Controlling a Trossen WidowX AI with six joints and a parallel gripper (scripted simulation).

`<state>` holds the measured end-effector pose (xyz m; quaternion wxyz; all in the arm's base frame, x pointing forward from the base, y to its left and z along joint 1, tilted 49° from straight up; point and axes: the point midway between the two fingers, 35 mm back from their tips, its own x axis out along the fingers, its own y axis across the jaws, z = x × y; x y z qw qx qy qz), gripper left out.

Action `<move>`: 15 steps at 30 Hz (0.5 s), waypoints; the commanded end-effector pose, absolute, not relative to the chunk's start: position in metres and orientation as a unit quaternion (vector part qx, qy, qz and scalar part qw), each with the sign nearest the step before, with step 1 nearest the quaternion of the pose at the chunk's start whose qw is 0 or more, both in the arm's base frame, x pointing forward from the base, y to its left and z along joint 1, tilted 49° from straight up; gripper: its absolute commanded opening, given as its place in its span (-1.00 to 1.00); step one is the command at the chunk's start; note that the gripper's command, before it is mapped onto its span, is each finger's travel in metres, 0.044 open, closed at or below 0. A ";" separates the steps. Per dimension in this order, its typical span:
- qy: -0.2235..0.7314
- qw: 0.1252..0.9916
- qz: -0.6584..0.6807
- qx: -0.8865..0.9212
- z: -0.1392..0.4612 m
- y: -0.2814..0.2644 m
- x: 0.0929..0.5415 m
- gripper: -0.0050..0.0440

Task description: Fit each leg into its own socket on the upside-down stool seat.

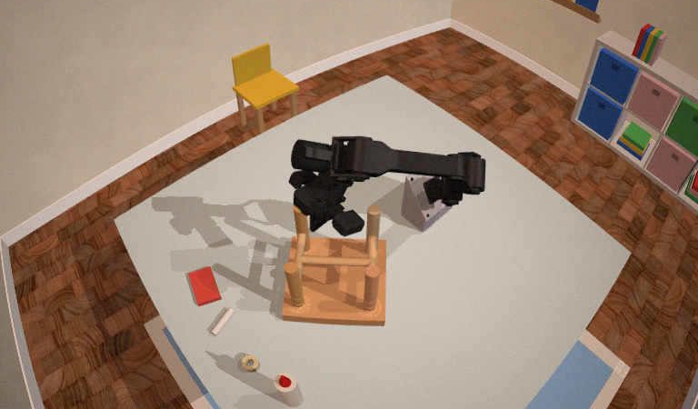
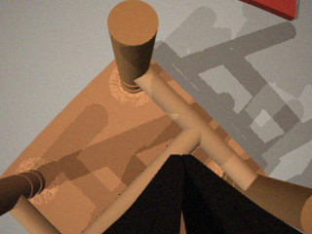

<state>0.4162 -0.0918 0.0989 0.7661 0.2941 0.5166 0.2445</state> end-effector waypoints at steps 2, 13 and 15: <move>0.493 0.771 0.251 0.316 0.103 -0.076 0.467 -0.80; 0.479 0.772 0.256 0.330 0.108 -0.065 0.493 -0.80; 0.479 0.772 0.256 0.330 0.107 -0.065 0.493 -0.80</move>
